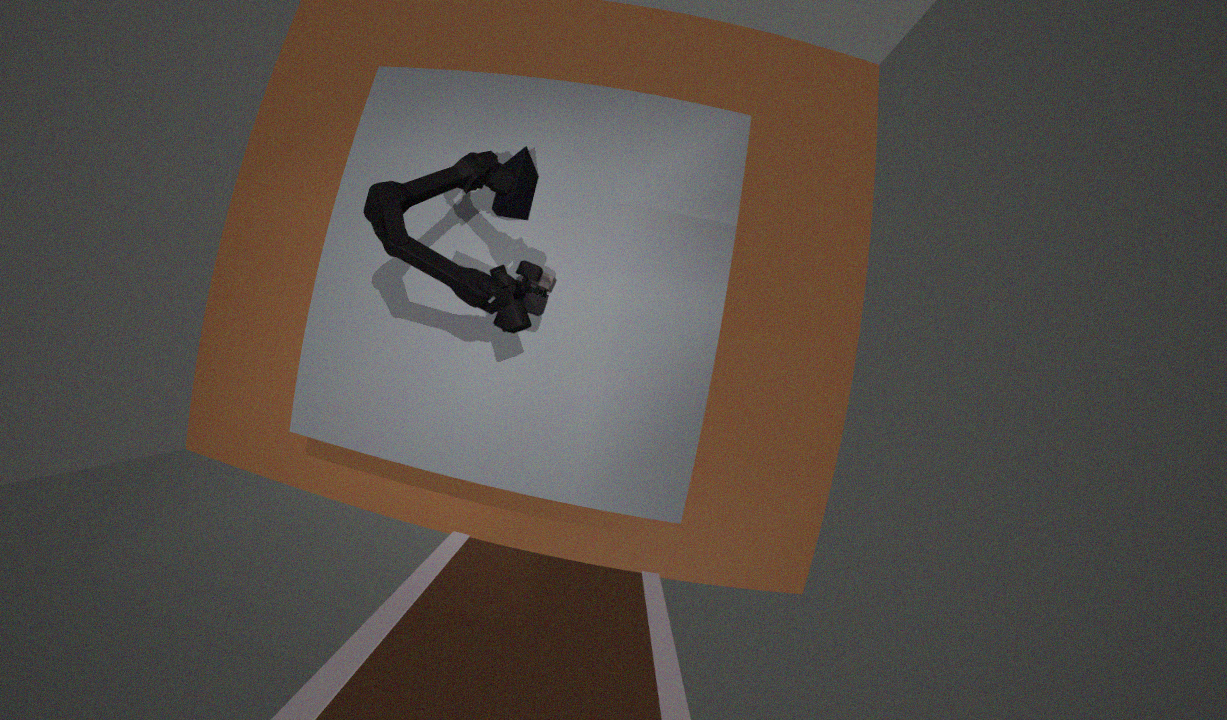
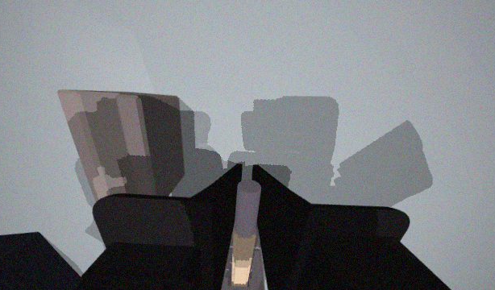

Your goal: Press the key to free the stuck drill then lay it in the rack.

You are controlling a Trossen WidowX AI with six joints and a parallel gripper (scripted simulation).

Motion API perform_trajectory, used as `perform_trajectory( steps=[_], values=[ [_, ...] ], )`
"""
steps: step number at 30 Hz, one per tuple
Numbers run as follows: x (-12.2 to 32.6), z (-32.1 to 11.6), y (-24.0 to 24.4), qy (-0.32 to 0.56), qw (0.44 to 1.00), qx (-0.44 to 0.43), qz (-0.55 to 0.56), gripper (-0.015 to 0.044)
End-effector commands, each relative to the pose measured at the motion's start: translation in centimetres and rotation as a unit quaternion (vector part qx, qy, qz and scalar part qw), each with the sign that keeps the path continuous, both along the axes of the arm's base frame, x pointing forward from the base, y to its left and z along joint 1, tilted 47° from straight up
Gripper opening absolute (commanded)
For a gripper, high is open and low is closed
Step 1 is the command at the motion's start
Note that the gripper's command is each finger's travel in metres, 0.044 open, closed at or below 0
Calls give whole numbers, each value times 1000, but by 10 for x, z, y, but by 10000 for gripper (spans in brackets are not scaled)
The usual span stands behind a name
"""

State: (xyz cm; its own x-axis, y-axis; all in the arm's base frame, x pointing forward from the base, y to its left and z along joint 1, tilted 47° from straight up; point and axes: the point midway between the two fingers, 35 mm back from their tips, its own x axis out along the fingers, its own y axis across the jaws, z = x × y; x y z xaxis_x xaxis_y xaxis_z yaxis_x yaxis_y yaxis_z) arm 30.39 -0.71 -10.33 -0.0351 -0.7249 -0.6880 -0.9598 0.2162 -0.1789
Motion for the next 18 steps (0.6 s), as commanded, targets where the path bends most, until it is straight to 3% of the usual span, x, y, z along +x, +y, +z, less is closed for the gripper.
perform_trajectory(
  steps=[1,2,18],
  values=[
    [5,-4,5,-3,1000,3,0,0],
    [5,-5,6,-3,1000,3,0,0],
    [1,0,-1,-3,1000,2,0,420]
  ],
)
